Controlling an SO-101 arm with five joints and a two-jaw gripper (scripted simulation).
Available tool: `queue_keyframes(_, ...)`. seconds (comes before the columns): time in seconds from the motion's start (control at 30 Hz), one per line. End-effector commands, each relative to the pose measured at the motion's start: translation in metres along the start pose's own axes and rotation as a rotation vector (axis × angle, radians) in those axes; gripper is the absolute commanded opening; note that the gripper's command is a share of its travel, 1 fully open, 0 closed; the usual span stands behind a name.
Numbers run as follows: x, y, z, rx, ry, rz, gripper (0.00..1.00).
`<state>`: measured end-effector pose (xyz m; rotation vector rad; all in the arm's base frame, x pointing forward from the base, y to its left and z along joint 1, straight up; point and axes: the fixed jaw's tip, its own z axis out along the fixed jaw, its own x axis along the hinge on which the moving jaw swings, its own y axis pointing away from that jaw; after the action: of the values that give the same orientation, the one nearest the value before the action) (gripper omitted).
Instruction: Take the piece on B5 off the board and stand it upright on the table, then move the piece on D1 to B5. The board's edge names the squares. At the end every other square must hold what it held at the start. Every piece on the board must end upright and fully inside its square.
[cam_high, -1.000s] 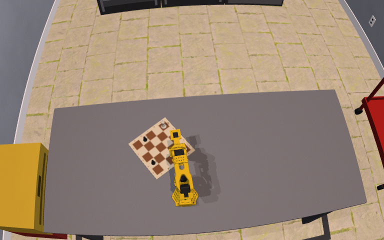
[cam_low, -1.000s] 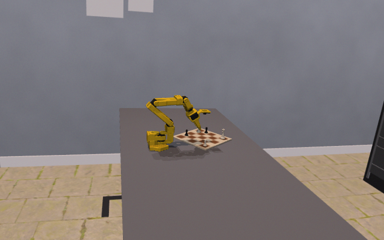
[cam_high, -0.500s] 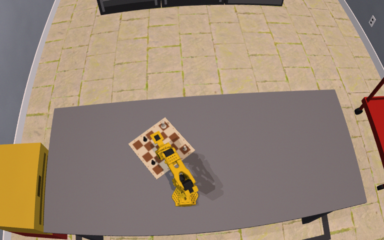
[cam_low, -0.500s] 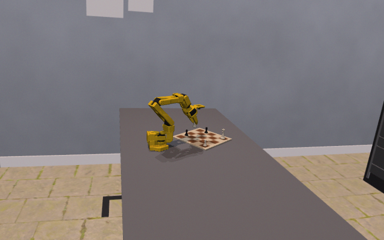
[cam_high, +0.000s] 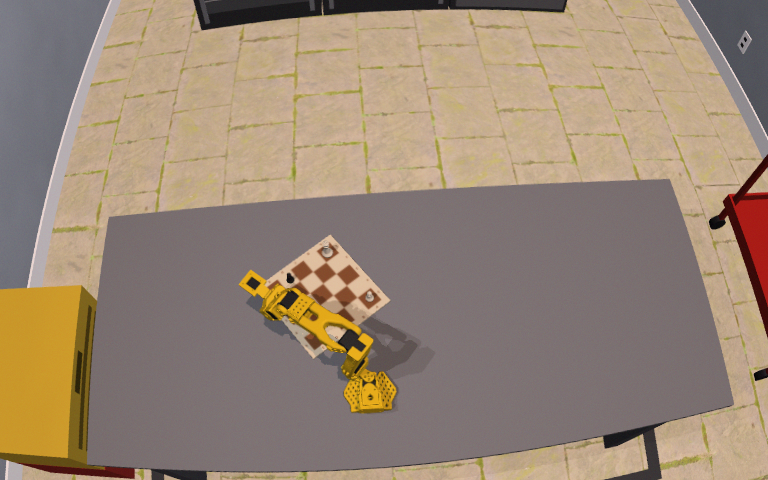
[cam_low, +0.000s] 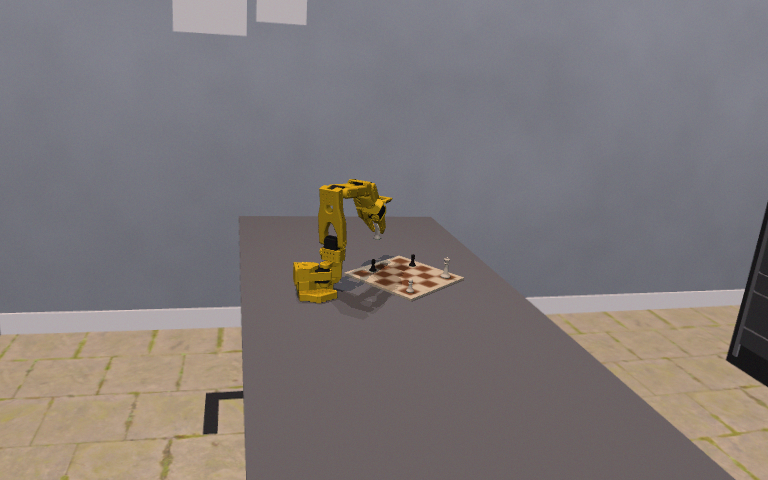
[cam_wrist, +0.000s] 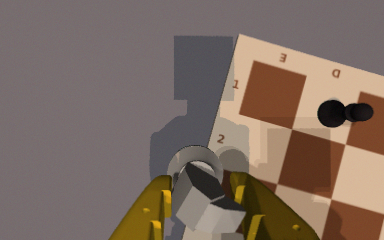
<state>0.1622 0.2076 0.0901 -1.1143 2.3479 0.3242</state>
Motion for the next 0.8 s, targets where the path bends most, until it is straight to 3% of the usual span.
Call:
queue_keyframes(0.0, -0.014, 0.0067, 0.0059, -0.014, 0.023, -0.021, 0.0)
queue_keyframes(0.77, -0.0146, 0.0157, 0.013, -0.031, 0.023, -0.047, 0.0)
